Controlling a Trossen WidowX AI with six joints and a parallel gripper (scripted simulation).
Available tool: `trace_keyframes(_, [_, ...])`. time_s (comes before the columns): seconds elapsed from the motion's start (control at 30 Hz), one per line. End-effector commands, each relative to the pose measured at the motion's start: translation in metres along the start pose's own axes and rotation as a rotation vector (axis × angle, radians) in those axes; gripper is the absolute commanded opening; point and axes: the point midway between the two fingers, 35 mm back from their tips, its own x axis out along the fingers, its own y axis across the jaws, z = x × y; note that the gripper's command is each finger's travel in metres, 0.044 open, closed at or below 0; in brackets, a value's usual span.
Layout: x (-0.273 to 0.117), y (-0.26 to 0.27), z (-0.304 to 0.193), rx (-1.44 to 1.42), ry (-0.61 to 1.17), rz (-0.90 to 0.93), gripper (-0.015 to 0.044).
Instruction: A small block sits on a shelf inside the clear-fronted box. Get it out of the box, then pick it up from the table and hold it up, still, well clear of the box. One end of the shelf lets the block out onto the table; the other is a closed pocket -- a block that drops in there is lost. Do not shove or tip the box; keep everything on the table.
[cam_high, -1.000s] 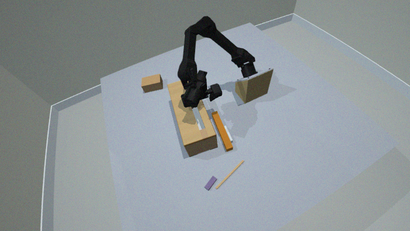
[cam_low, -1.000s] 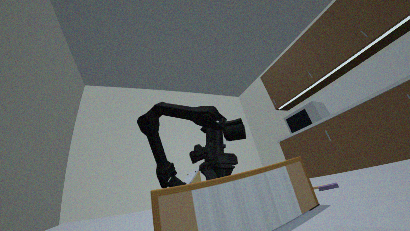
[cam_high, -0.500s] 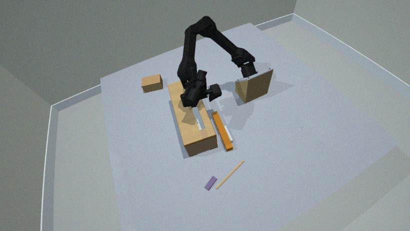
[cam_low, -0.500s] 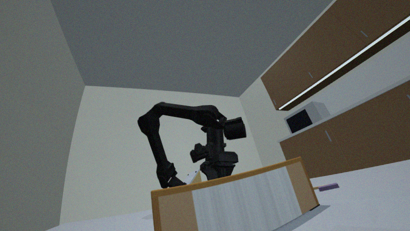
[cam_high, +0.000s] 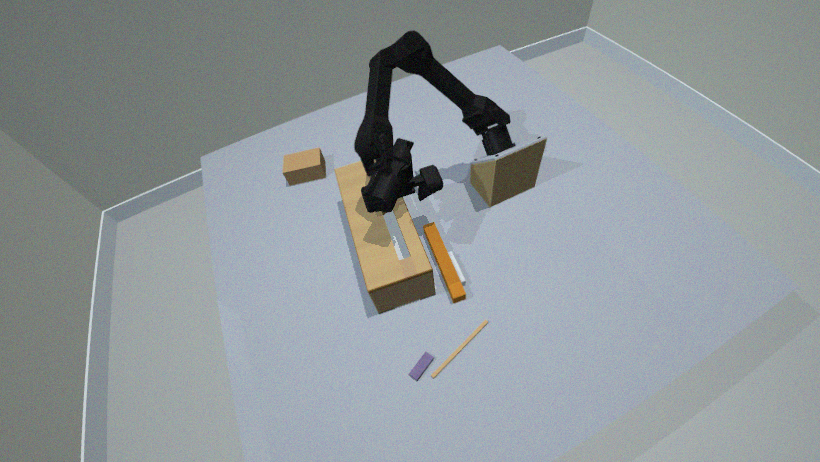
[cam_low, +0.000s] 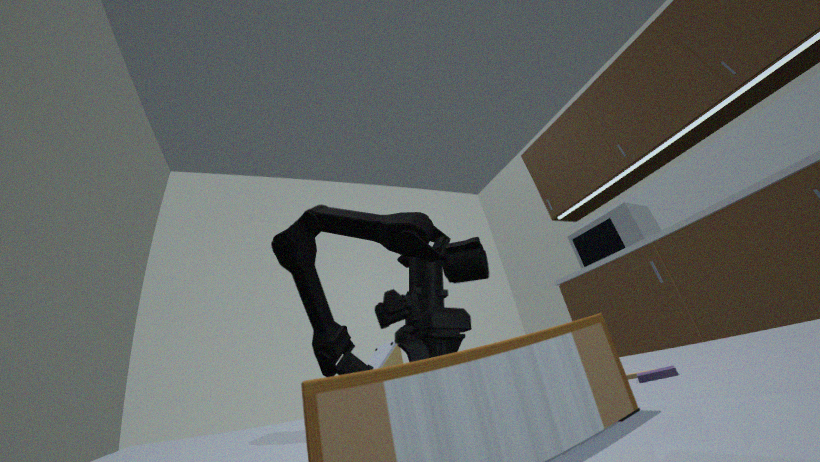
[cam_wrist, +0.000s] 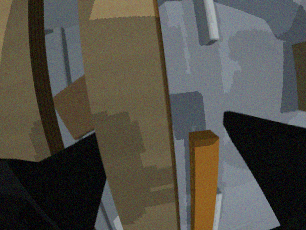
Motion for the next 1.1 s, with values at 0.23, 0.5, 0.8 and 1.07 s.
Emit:
trace_keyframes(0.23, [0.001, 0.002, 0.014, 0.006, 0.001, 0.006, 0.0400])
trace_keyframes(0.5, [0.004, 0.002, 0.024, 0.005, 0.001, 0.006, 0.0400])
trace_keyframes(0.8, [0.007, 0.002, 0.038, 0.005, 0.000, 0.006, 0.0400])
trace_keyframes(1.07, [0.009, 0.002, 0.049, 0.005, -0.001, 0.006, 0.0400])
